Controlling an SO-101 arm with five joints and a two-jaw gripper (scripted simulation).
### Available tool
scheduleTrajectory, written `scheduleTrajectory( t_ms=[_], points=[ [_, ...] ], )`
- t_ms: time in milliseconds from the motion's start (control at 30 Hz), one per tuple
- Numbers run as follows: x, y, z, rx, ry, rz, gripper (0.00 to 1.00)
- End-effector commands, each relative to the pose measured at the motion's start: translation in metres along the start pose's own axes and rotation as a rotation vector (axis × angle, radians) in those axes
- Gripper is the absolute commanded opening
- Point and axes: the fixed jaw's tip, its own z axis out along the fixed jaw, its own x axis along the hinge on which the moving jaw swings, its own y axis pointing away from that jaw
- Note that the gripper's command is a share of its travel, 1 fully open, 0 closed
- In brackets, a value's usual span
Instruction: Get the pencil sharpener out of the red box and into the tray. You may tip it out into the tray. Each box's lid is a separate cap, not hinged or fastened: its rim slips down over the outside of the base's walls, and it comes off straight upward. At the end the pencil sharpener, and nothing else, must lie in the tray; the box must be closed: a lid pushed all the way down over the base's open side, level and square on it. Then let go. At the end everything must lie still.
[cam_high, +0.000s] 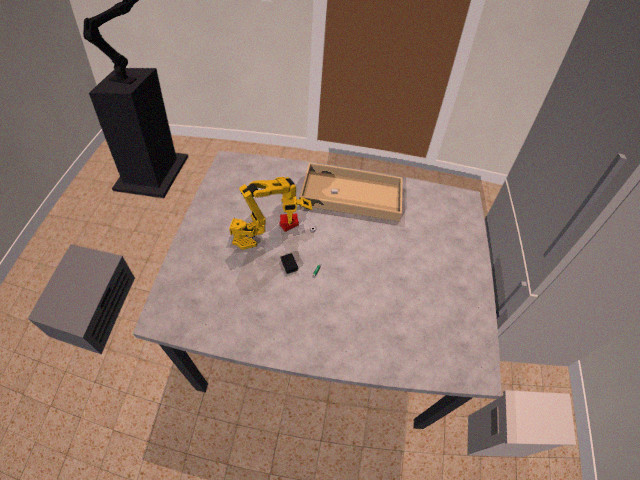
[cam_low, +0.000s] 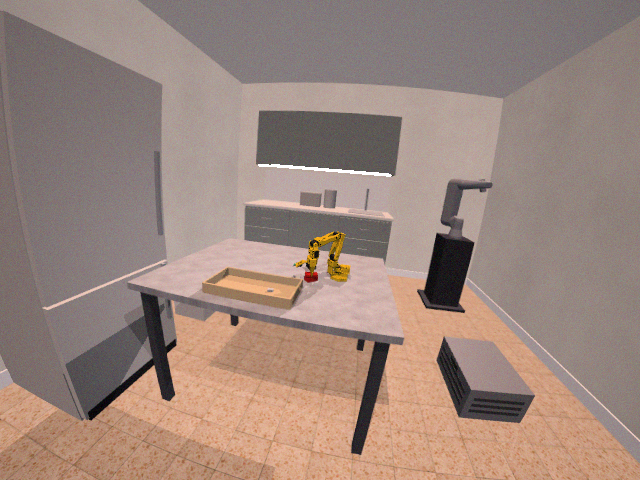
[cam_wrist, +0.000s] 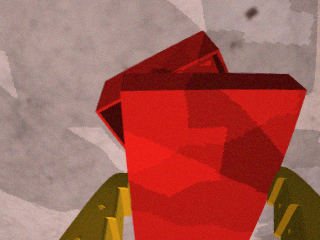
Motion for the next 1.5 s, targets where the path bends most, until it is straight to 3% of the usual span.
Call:
scheduleTrajectory(
  t_ms=[0, 1467],
  points=[
    [-0.0013, 0.0025, -0.0008, -0.007, -0.015, -0.019, 0.24],
    [0.0, 0.0054, 0.0026, -0.007, -0.015, -0.019, 0.24]
  ],
)
